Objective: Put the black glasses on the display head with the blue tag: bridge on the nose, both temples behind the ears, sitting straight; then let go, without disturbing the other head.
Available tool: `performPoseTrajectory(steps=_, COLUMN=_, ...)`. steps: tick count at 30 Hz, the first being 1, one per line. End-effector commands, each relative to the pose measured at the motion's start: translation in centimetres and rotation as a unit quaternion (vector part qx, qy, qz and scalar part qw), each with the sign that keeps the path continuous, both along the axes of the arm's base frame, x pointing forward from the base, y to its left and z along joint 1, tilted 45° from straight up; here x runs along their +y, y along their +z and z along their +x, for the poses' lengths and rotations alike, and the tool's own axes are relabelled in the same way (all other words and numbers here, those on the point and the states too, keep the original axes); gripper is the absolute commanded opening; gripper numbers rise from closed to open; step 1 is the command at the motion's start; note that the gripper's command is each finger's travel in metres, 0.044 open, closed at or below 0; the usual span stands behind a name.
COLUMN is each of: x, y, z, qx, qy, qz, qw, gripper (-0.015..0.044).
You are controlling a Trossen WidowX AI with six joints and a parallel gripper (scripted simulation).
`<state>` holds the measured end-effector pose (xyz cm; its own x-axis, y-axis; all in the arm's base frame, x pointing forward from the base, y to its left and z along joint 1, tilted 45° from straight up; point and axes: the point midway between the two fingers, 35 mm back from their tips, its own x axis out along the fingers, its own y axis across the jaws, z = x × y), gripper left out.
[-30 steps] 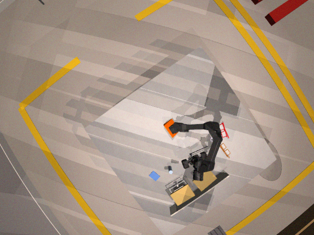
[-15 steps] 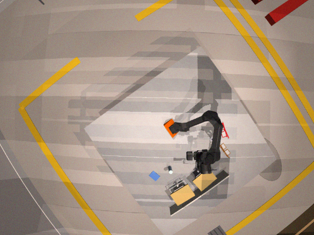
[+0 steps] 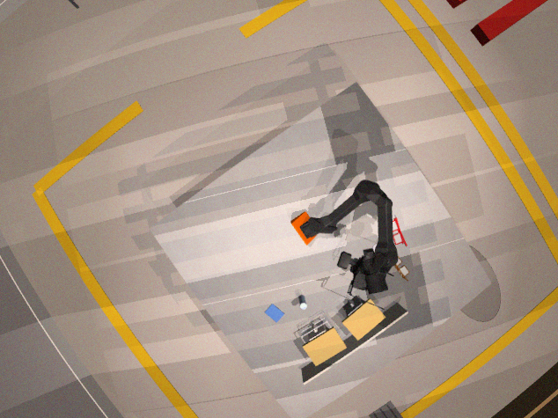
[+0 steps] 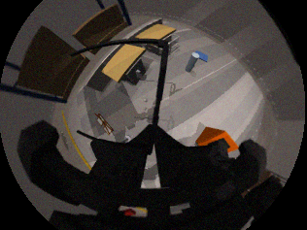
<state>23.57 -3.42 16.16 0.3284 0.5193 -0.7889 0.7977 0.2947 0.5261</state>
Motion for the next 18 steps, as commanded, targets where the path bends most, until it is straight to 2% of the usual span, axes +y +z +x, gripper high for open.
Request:
performPoseTrajectory(steps=1, x=0.5, y=0.8, z=-0.6, qx=0.010, qy=-0.045, qz=0.012, qw=0.999, gripper=0.0000)
performPoseTrajectory(steps=18, x=2.5, y=4.2, z=-3.4, qx=0.046, qy=-0.262, qz=0.090, qw=0.960, gripper=0.0000)
